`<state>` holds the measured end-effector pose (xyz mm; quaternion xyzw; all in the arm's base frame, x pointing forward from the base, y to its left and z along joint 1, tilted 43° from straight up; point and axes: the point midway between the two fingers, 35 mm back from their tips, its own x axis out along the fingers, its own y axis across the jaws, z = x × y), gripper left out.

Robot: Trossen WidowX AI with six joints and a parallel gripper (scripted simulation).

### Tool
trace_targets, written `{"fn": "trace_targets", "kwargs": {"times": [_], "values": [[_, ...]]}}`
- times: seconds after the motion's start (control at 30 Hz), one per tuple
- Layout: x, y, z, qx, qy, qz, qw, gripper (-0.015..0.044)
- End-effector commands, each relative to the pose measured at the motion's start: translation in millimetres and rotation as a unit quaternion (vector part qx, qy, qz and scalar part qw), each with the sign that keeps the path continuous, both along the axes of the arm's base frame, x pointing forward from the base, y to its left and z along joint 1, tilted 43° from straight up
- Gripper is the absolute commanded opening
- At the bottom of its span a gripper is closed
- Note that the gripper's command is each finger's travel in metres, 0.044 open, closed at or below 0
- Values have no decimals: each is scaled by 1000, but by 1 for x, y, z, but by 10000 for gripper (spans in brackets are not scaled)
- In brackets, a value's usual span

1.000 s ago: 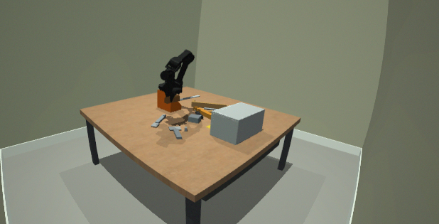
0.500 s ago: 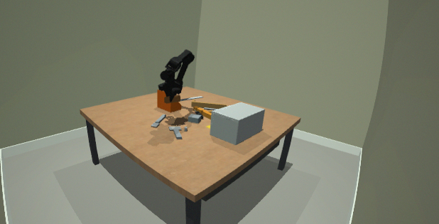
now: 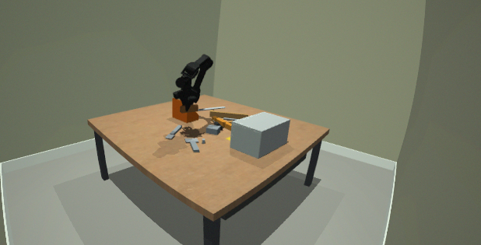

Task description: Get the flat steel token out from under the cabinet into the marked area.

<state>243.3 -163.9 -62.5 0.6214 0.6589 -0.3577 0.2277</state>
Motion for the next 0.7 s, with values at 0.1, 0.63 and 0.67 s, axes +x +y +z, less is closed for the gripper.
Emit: {"fn": "trace_targets", "kwargs": {"times": [0.1,0.63,0.67], "values": [[0,-1,1,-2,17,-23,1000,0],[0,-1,1,-10,59,-70,996,0],[0,-1,1,-10,61,-73,995,0]]}}
